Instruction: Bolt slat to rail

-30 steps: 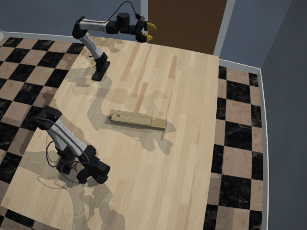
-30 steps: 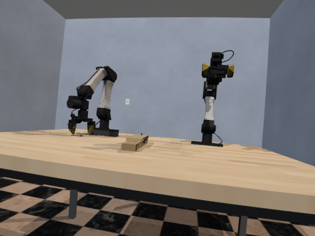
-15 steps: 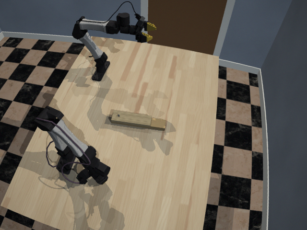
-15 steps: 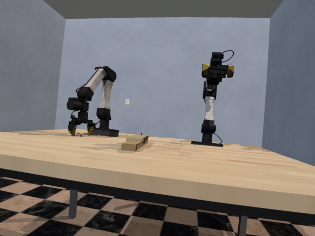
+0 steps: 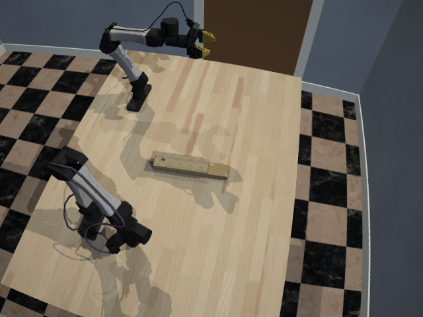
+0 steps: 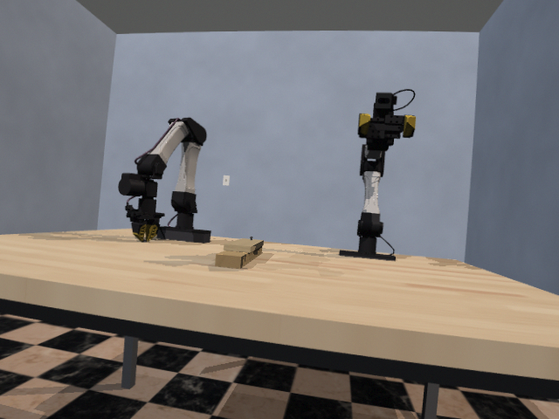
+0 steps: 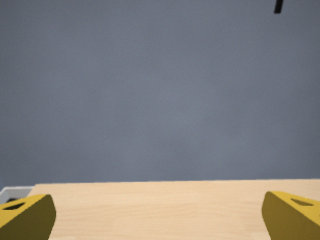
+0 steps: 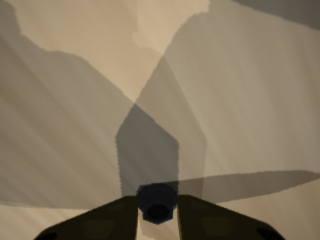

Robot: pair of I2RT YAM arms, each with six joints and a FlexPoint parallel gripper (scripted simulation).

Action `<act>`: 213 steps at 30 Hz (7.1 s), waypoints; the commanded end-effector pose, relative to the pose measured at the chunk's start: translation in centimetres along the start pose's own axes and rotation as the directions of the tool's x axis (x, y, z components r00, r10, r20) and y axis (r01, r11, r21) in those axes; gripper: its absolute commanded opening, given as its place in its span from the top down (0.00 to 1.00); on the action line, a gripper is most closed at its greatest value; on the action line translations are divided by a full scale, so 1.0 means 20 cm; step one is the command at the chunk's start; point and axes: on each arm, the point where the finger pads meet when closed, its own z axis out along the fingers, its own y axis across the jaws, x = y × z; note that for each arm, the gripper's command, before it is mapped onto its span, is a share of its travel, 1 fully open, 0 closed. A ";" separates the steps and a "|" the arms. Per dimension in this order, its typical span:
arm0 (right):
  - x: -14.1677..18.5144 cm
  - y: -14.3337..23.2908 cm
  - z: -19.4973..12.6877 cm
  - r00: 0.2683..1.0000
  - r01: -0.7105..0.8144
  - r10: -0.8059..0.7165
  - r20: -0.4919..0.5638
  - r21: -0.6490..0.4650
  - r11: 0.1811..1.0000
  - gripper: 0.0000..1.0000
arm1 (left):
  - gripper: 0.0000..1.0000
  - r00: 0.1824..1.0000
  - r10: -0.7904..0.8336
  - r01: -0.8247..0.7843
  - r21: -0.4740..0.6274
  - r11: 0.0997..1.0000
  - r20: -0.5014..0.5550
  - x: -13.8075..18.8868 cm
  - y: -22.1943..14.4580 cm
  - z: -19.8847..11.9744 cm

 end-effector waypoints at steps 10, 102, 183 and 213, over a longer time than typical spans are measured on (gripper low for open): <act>0.00 0.02 -0.01 1.000 -0.005 0.005 -0.002 -0.013 1.000 0.86 | 0.00 1.000 0.003 -0.003 0.012 1.000 0.018 -0.03 -0.01 0.00; 0.00 0.00 -0.40 1.000 -0.015 0.015 -0.012 -0.020 1.000 0.86 | 0.00 1.000 0.003 -0.003 0.012 1.000 0.018 -0.03 -0.01 0.00; 1.21 -0.22 -0.49 -0.964 0.267 -0.267 0.006 0.007 -0.964 0.86 | 0.00 1.000 0.003 -0.003 0.012 1.000 0.018 -0.03 -0.01 0.00; 1.61 -0.71 -0.45 -0.647 -0.762 0.762 -0.007 0.009 -0.647 0.86 | 0.00 1.000 0.003 -0.003 0.012 1.000 0.018 -0.03 -0.01 0.00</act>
